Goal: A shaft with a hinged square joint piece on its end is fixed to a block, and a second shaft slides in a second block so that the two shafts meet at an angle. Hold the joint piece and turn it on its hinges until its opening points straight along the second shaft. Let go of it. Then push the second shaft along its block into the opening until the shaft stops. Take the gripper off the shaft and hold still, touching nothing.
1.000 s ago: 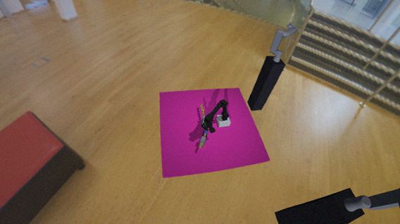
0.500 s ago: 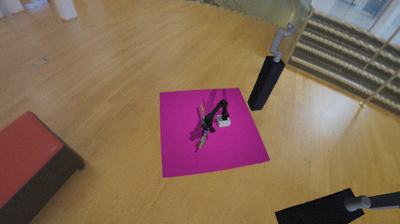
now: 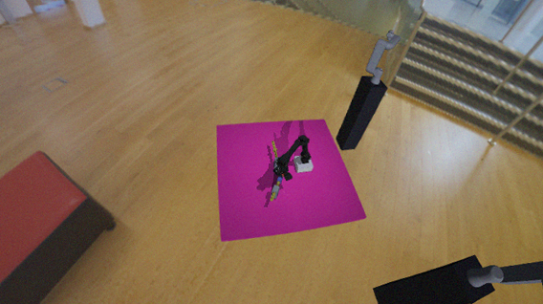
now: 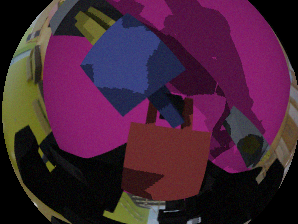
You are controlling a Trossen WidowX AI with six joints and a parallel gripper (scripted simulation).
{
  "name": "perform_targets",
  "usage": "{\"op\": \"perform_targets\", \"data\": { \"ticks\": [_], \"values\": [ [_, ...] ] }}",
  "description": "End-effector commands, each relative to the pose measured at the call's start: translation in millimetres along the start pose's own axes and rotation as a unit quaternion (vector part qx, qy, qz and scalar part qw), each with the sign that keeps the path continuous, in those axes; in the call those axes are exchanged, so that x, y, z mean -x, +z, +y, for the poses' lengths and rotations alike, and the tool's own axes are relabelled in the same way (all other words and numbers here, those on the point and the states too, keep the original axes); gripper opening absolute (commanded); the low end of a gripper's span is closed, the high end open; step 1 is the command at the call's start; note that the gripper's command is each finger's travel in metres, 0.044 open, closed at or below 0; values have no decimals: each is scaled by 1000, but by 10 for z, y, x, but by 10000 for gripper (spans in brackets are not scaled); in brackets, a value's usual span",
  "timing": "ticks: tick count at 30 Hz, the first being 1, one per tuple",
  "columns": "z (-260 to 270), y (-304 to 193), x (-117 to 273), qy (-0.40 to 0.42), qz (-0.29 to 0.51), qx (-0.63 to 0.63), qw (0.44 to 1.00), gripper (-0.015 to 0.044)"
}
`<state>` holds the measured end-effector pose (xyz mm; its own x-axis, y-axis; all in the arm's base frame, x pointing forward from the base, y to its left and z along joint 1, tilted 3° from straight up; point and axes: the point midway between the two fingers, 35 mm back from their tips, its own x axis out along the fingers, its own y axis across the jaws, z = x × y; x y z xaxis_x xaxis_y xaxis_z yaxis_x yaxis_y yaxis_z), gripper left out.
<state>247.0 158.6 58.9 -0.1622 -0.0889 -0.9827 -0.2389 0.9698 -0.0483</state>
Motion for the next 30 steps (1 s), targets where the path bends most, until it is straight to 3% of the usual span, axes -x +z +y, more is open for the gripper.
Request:
{"op": "perform_targets", "data": {
  "ticks": [1,12,18,30],
  "values": [
    [0,-2,-16,-1,2,2,1000,182],
    [0,0,0,0,0,0,1000,147],
    [0,0,0,0,0,0,1000,0],
    [-42,-11,-28,-9,-31,55,998,0]
  ]
}}
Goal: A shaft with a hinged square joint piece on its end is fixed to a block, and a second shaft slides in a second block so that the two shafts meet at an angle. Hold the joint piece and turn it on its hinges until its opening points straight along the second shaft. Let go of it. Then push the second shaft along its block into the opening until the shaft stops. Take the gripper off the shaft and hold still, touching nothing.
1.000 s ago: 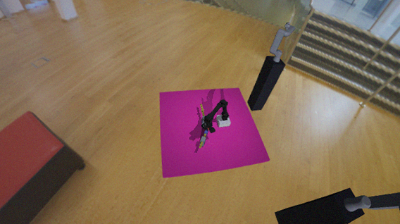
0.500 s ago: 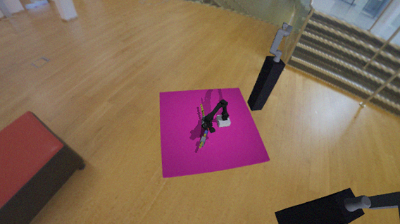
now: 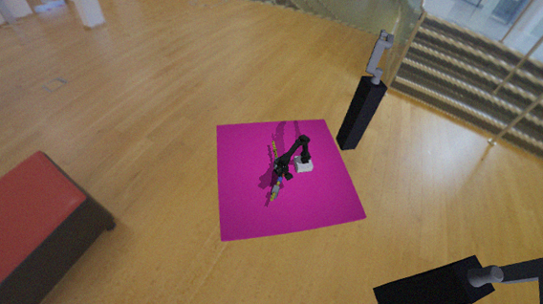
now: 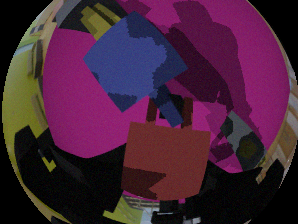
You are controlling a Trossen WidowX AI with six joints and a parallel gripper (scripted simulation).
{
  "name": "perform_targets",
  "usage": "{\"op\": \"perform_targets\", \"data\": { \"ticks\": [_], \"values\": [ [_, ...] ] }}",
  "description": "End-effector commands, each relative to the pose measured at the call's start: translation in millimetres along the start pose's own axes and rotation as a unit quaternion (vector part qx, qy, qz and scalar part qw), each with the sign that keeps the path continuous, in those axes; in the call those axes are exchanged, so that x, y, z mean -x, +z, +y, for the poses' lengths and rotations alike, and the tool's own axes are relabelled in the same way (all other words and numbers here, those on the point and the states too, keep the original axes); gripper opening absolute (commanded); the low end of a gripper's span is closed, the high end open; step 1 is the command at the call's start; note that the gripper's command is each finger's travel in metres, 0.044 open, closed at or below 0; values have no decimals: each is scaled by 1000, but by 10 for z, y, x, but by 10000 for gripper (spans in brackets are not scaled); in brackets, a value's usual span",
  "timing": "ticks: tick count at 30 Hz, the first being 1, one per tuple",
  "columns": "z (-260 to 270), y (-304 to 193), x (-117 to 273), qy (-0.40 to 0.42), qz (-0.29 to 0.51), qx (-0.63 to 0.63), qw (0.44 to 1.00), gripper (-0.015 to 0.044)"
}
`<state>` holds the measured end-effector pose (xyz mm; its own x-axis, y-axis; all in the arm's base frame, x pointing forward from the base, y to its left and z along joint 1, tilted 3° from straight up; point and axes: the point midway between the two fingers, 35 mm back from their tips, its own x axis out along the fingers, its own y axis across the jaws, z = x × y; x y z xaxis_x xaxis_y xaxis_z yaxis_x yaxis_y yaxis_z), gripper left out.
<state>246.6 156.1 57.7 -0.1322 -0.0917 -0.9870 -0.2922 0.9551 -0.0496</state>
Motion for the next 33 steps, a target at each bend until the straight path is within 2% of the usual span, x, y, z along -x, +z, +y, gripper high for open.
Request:
{"op": "perform_targets", "data": {
  "ticks": [1,17,33],
  "values": [
    [-27,-7,-18,-5,-22,36,999,0],
    [-134,-8,-79,-11,-91,165,982,0],
    [-250,31,-137,-1,-156,296,942,0]
  ]
}}
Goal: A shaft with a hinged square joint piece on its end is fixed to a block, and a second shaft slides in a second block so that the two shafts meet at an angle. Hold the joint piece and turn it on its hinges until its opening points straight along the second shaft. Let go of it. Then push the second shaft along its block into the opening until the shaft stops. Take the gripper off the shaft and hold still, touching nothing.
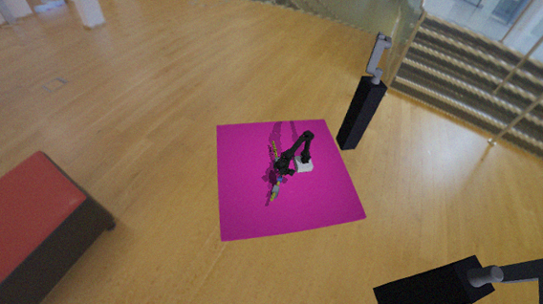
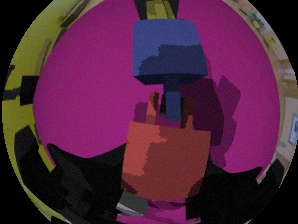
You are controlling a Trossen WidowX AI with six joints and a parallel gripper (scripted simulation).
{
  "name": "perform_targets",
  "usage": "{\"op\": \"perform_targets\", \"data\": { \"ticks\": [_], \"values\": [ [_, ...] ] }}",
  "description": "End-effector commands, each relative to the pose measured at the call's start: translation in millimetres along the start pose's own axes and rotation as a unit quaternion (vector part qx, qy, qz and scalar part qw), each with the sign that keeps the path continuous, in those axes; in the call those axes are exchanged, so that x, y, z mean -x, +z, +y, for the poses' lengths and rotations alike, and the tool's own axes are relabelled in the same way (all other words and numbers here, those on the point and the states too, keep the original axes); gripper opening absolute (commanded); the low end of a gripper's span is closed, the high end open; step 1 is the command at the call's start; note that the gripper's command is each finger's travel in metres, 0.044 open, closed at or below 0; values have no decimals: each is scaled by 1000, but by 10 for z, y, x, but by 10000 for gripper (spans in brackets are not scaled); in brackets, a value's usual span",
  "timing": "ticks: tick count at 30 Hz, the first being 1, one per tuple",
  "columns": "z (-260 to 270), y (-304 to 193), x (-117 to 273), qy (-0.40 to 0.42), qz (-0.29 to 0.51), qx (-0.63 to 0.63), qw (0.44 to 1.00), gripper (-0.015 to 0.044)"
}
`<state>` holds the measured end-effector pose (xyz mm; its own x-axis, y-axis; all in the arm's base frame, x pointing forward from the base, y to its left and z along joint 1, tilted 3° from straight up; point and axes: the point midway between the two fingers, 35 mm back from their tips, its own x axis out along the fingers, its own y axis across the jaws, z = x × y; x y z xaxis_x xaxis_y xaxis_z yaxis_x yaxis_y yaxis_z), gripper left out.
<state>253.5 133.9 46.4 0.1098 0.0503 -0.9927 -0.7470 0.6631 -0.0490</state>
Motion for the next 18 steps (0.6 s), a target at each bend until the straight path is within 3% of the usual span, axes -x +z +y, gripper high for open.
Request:
{"op": "perform_targets", "data": {
  "ticks": [1,18],
  "values": [
    [-32,-8,-20,5,-23,35,999,0],
    [-107,-10,-57,25,-65,117,991,0]
  ]
}}
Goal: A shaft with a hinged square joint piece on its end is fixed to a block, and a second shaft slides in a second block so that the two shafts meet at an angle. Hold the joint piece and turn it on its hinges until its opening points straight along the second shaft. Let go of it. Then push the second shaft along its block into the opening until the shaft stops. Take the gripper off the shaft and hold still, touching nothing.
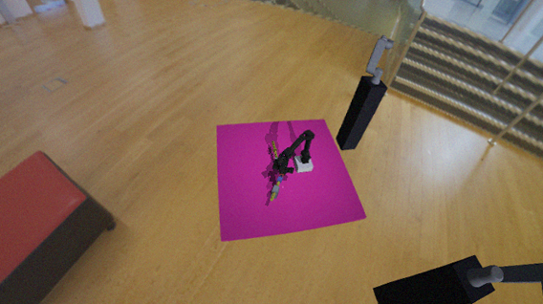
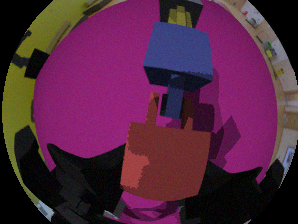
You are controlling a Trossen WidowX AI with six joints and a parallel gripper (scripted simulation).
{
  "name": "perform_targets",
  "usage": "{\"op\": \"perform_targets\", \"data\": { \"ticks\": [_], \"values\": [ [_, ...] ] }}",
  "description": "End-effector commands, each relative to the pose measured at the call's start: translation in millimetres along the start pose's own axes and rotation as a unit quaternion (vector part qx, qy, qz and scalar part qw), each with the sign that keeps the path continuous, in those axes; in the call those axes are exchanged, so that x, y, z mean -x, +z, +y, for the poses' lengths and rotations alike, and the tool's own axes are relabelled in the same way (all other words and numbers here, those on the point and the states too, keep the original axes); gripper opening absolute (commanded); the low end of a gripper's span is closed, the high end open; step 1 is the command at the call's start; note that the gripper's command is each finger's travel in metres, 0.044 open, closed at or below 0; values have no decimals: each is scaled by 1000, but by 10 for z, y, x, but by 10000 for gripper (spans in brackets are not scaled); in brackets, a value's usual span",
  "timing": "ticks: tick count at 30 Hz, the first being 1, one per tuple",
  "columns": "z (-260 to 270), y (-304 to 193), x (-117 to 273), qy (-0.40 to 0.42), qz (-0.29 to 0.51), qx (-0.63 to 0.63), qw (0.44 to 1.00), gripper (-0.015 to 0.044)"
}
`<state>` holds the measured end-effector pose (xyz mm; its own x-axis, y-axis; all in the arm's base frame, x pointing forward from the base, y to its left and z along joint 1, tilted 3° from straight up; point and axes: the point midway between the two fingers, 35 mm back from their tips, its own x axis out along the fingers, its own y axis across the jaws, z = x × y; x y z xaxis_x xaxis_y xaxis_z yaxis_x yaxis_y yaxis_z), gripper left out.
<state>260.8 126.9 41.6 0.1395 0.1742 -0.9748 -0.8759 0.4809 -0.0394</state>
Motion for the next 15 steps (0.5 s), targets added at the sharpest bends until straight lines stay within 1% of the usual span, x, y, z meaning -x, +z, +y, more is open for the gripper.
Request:
{"op": "perform_targets", "data": {
  "ticks": [1,15],
  "values": [
    [-9,-3,-5,2,-6,10,1000,0],
    [-11,-2,-4,3,-6,12,1000,0]
  ]
}}
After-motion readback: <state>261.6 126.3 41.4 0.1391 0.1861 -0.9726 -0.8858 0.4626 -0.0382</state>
